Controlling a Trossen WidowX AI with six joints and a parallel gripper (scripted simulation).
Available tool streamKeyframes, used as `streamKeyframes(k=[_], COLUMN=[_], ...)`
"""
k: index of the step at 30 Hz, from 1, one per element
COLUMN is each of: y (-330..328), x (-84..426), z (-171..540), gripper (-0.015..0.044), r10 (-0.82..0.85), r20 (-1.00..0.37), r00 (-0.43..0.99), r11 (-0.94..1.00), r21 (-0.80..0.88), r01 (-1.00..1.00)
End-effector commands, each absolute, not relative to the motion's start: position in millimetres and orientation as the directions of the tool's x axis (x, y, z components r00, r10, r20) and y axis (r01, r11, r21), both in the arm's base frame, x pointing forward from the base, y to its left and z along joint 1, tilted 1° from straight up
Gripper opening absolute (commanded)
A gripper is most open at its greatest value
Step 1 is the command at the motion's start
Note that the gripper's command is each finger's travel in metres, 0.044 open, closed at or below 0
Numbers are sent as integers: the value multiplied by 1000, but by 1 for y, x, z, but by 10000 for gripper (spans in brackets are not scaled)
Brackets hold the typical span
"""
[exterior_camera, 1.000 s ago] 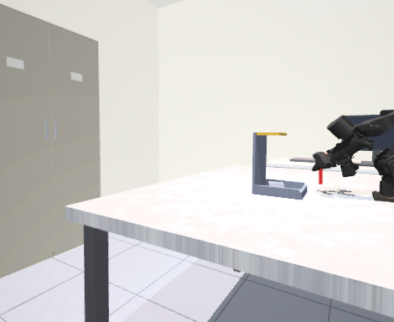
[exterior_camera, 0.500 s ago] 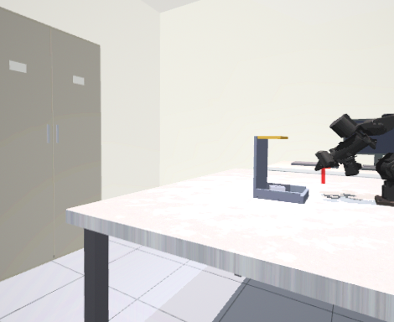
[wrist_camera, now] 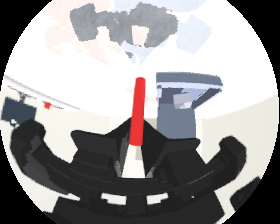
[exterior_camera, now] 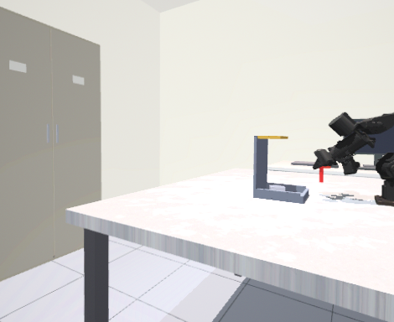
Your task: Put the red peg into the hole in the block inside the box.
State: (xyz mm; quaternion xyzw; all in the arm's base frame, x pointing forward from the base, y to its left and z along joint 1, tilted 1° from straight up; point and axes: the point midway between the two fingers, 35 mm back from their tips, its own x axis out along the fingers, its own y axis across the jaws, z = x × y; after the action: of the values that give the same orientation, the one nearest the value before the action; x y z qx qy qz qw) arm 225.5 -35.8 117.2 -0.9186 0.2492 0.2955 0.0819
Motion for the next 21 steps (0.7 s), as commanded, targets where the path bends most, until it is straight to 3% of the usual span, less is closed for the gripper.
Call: streamKeyframes(k=[1, 21], y=[-32, -12], x=[232, 256], z=[121, 126], gripper=[0, 0], r10=[-406, -375], r20=[-581, -580], r00=[705, 723], r11=[-864, -885], r21=[-7, -8], r01=[-503, -466])
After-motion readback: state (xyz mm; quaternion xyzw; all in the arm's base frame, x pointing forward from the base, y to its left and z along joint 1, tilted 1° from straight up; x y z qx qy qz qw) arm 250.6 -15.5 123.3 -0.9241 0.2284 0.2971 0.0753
